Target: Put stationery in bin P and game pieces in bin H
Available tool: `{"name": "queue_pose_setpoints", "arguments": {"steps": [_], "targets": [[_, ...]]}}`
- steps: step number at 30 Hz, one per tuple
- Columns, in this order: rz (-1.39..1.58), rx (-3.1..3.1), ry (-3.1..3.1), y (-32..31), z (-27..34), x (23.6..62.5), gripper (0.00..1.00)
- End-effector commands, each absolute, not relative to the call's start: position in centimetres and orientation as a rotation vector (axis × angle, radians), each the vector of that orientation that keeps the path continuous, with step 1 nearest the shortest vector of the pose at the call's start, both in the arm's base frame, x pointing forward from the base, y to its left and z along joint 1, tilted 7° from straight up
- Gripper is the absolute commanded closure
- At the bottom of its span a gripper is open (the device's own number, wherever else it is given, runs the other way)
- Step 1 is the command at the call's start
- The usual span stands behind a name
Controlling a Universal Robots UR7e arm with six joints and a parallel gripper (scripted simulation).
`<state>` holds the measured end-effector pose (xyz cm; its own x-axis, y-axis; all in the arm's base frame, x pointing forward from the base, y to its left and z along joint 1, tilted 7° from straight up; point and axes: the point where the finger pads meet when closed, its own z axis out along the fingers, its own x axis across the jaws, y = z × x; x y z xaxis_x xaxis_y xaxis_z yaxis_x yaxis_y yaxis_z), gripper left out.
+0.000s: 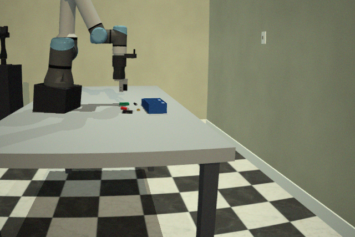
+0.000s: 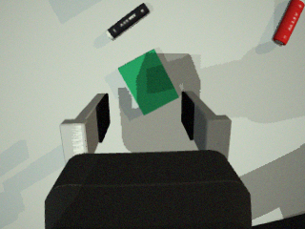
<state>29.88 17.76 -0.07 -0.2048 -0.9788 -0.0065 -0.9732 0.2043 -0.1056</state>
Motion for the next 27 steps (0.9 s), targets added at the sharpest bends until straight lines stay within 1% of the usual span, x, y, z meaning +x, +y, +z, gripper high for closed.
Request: {"name": "queue_pose_setpoints", "arguments": {"steps": [1,14,27], "targets": [[-0.132,-2.116,2.223,17.75,-0.03,29.92,0.0],[-0.151,-2.438,1.876,17.15,0.03,30.39,0.0],[-0.152,-2.439,1.874,17.23,0.07,30.46,0.0]]}}
